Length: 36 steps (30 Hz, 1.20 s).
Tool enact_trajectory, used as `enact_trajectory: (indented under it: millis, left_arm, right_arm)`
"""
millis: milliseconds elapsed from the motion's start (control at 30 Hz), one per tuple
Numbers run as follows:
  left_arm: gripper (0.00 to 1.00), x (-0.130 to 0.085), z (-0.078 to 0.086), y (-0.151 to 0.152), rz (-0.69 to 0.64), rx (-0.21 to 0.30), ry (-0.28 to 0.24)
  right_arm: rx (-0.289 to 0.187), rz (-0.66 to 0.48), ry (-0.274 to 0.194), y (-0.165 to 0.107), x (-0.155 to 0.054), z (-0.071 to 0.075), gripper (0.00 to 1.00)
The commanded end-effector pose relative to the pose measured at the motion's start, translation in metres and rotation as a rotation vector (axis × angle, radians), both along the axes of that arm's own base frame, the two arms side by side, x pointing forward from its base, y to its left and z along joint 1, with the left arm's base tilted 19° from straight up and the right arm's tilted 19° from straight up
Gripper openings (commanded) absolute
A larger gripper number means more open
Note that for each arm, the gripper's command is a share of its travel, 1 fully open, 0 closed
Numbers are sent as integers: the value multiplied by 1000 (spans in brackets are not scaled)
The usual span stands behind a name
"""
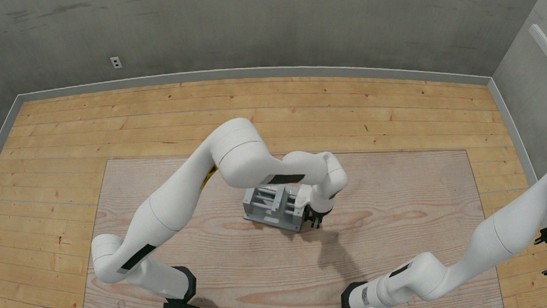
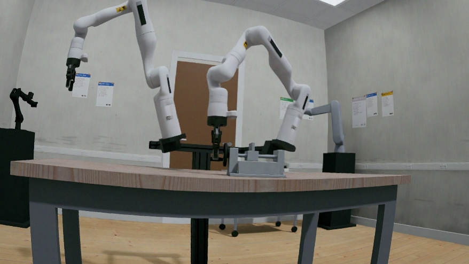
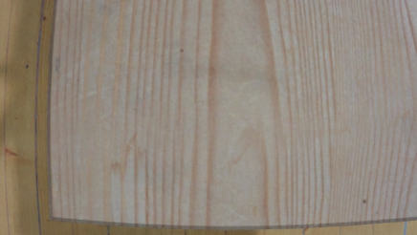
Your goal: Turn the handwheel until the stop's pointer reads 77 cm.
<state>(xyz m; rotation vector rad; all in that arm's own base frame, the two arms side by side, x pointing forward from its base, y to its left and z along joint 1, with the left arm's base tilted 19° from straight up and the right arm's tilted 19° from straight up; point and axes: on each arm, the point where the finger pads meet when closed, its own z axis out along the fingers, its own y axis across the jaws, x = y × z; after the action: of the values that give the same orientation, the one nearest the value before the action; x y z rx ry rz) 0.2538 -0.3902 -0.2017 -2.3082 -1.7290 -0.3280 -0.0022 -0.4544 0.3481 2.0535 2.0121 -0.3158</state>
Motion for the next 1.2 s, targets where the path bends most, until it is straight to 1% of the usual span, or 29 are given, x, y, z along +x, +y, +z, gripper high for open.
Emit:
enact_trajectory:
  millis: [0,267,467,1167]
  left_arm:
    - [160,-3,7,0,8,2,-3]
    - [160,-6,17,-2,8,2,-3]
    - [160,-6,21,-3,8,2,-3]
    - [160,-6,24,-4,8,2,-3]
  right_arm:
    - [5,11,8,1,-1,0,1000]
    - [5,11,8,1,-1,0,1000]
    - [5,11,8,1,-1,0,1000]
    - [5,11,8,1,-1,0,1000]
